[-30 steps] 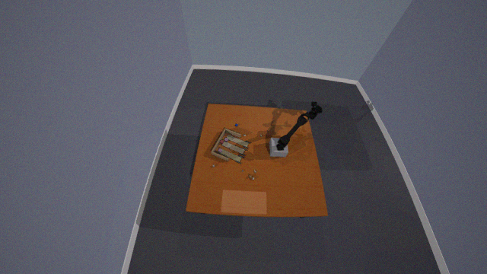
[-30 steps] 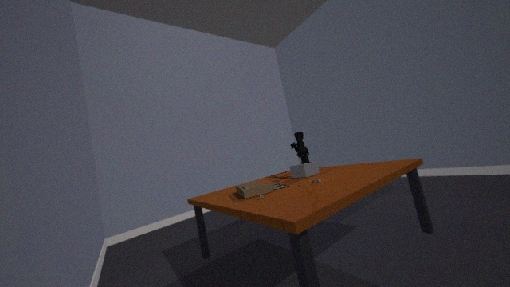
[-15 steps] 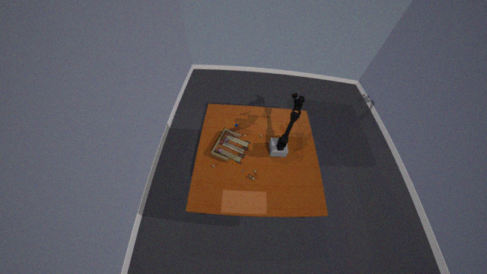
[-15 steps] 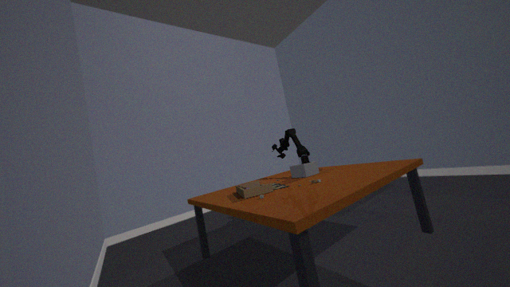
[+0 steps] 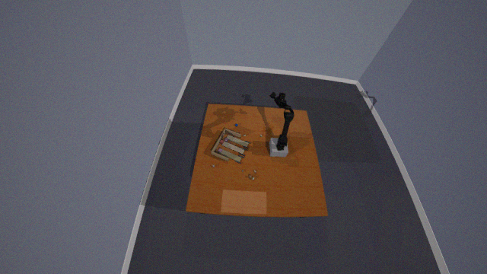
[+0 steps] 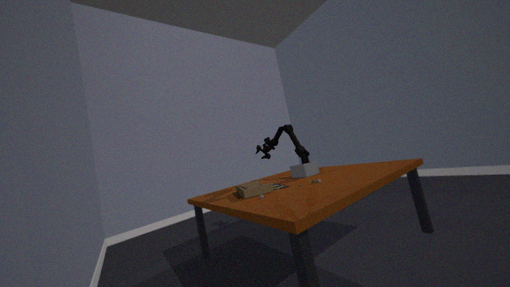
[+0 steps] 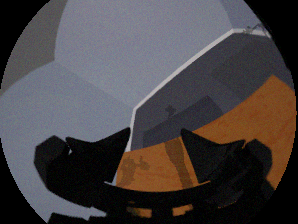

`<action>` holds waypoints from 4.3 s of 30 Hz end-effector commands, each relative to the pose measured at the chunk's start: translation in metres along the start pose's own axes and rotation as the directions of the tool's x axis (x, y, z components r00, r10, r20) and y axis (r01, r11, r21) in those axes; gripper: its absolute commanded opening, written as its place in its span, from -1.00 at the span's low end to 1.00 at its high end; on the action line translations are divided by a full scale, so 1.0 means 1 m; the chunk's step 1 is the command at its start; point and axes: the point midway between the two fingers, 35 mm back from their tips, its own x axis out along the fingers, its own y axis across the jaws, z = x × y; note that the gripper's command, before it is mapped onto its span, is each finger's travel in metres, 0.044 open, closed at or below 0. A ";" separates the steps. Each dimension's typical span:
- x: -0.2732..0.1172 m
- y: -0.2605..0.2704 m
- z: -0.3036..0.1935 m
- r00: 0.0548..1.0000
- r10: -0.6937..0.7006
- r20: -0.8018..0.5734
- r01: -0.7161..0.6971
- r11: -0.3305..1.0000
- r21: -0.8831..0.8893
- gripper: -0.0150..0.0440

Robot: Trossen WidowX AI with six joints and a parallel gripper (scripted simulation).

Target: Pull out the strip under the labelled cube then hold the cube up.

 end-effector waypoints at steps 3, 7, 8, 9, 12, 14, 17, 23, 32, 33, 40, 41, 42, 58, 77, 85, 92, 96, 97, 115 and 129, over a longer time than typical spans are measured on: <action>-0.012 0.061 -0.076 0.991 0.056 -0.122 -0.073 0.987 -0.143 0.86; -0.031 0.099 -0.130 0.973 0.096 -0.211 -0.147 0.960 -0.240 0.86; -0.037 0.108 -0.145 0.966 0.106 -0.236 -0.169 0.949 -0.265 0.86; -0.044 0.117 -0.160 0.958 0.115 -0.261 -0.192 0.938 -0.289 0.86; -0.067 0.140 -0.204 0.931 0.141 -0.336 -0.265 0.895 -0.359 0.86; -0.085 0.152 -0.232 0.910 0.155 -0.385 -0.317 0.860 -0.401 0.86; -0.115 0.167 -0.271 0.873 0.174 -0.456 -0.397 0.796 -0.456 0.86; -0.189 0.181 -0.347 0.776 0.197 -0.599 -0.574 0.616 -0.540 0.86; -0.314 0.157 -0.431 0.590 0.189 -0.785 -0.804 0.227 -0.550 0.86; -0.327 0.151 -0.438 0.567 0.184 -0.803 -0.823 0.176 -0.541 0.86; -0.372 0.127 -0.457 0.487 0.165 -0.858 -0.869 -0.005 -0.495 0.86; -0.372 0.127 -0.457 0.487 0.165 -0.858 -0.869 -0.005 -0.495 0.86; -0.372 0.127 -0.457 0.487 0.165 -0.858 -0.869 -0.005 -0.495 0.86; -0.373 0.138 -0.471 0.476 0.079 -0.876 -0.879 0.033 -0.475 0.51; -0.394 0.146 -0.611 0.368 -0.567 -0.737 -0.775 0.252 -0.580 -0.49; -0.403 0.127 -0.646 0.346 -0.702 -0.623 -0.704 0.244 -0.667 -0.49; -0.400 0.123 -0.649 0.346 -0.702 -0.623 -0.704 0.244 -0.667 -0.49; -0.397 0.119 -0.653 0.346 -0.702 -0.623 -0.704 0.244 -0.667 -0.49; -0.397 0.117 -0.654 0.346 -0.702 -0.623 -0.704 0.244 -0.667 -0.49; -0.386 0.097 -0.673 0.347 -0.702 -0.622 -0.704 0.244 -0.667 -0.49; -0.377 0.079 -0.684 0.347 -0.702 -0.622 -0.704 0.244 -0.667 -0.49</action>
